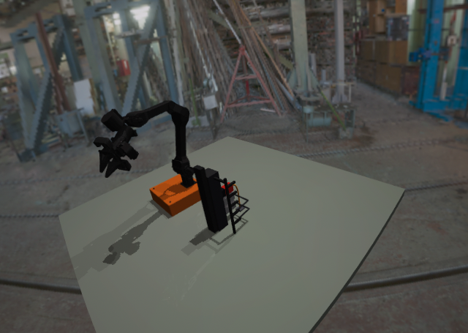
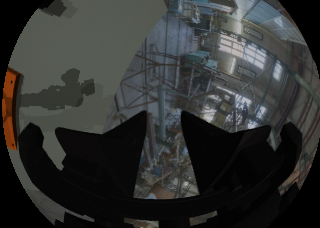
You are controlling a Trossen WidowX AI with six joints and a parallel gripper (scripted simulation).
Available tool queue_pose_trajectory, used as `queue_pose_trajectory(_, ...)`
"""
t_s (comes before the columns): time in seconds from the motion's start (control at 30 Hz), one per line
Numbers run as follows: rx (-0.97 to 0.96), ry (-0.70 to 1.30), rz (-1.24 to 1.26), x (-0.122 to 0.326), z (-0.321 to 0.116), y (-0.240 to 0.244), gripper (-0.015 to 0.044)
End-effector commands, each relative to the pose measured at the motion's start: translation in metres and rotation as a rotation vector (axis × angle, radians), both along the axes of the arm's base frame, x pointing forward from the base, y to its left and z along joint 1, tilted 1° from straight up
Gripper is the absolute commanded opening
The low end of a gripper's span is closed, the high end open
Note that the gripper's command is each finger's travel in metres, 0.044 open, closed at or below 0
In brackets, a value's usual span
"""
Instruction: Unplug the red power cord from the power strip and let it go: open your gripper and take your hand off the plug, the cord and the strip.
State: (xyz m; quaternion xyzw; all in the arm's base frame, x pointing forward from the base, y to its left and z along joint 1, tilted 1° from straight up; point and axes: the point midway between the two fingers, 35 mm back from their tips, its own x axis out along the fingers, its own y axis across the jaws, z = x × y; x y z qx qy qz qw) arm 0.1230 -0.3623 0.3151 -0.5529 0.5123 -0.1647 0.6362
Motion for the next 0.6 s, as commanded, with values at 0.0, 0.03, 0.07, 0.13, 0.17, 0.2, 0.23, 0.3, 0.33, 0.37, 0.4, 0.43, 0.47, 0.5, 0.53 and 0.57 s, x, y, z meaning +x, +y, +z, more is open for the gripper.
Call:
queue_pose_trajectory(0.0,0.023,-0.047,0.029,0.024,0.004,0.006,0.0160)
queue_pose_trajectory(0.03,0.032,-0.060,0.039,0.032,0.004,0.008,0.0160)
queue_pose_trajectory(0.07,0.040,-0.073,0.050,0.039,0.004,0.011,0.0160)
queue_pose_trajectory(0.13,0.058,-0.098,0.071,0.054,0.005,0.016,0.0160)
queue_pose_trajectory(0.17,0.068,-0.111,0.083,0.062,0.006,0.020,0.0160)
queue_pose_trajectory(0.2,0.078,-0.124,0.094,0.070,0.006,0.023,0.0160)
queue_pose_trajectory(0.23,0.089,-0.137,0.105,0.077,0.007,0.027,0.0160)
queue_pose_trajectory(0.3,0.110,-0.162,0.128,0.093,0.008,0.034,0.0160)
queue_pose_trajectory(0.33,0.122,-0.174,0.139,0.100,0.008,0.038,0.0160)
queue_pose_trajectory(0.37,0.133,-0.186,0.151,0.108,0.009,0.043,0.0160)
queue_pose_trajectory(0.4,0.145,-0.198,0.162,0.115,0.009,0.047,0.0160)
queue_pose_trajectory(0.43,0.157,-0.210,0.173,0.122,0.009,0.052,0.0160)
queue_pose_trajectory(0.47,0.170,-0.221,0.185,0.130,0.010,0.057,0.0160)
queue_pose_trajectory(0.5,0.183,-0.233,0.196,0.138,0.010,0.062,0.0160)
queue_pose_trajectory(0.53,0.197,-0.244,0.208,0.145,0.011,0.067,0.0160)
queue_pose_trajectory(0.57,0.210,-0.255,0.220,0.152,0.011,0.073,0.0160)
